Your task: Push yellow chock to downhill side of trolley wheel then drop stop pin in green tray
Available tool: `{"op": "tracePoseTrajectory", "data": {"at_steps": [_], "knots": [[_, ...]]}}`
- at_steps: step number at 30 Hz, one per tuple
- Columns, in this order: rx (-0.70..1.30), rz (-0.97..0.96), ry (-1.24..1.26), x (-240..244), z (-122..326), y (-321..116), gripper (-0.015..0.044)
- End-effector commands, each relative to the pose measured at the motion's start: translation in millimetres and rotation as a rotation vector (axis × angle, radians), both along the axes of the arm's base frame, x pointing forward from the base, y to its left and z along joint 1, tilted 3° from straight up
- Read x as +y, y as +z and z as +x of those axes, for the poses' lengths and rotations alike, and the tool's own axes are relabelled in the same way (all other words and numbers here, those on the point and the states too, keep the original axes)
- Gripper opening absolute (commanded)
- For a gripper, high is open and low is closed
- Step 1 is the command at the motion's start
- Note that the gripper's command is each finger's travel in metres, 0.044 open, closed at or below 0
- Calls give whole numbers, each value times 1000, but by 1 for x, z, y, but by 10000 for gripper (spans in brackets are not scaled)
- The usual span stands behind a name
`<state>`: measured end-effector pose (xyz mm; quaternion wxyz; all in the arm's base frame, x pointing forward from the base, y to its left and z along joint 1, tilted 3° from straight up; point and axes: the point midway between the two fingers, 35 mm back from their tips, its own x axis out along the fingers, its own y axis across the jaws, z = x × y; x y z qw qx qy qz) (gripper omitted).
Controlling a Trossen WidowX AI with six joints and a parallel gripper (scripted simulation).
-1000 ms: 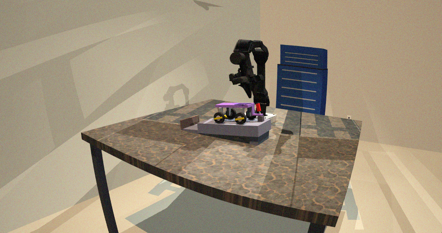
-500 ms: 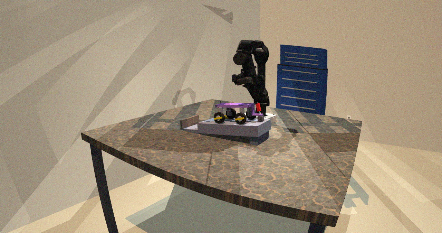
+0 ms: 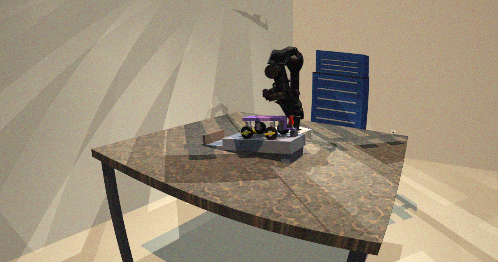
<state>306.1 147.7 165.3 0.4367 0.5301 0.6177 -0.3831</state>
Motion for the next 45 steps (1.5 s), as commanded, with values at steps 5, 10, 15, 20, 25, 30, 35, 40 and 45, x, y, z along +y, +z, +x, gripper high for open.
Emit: {"op": "tracePoseTrajectory", "data": {"at_steps": [5,10,15,20,25,30,35,40,45], "knots": [[2,5,-6,3,-1,-5,190],[2,6,-6,5,-1,-12,190],[2,6,-6,7,-1,-19,190],[2,6,-6,9,-2,-26,190],[3,6,-6,12,-2,-33,190],[3,7,-6,14,-3,-39,190],[3,7,-6,16,-3,-42,190],[-1,3,1,14,-3,-39,59],[-1,3,1,14,-3,-39,25]]}}
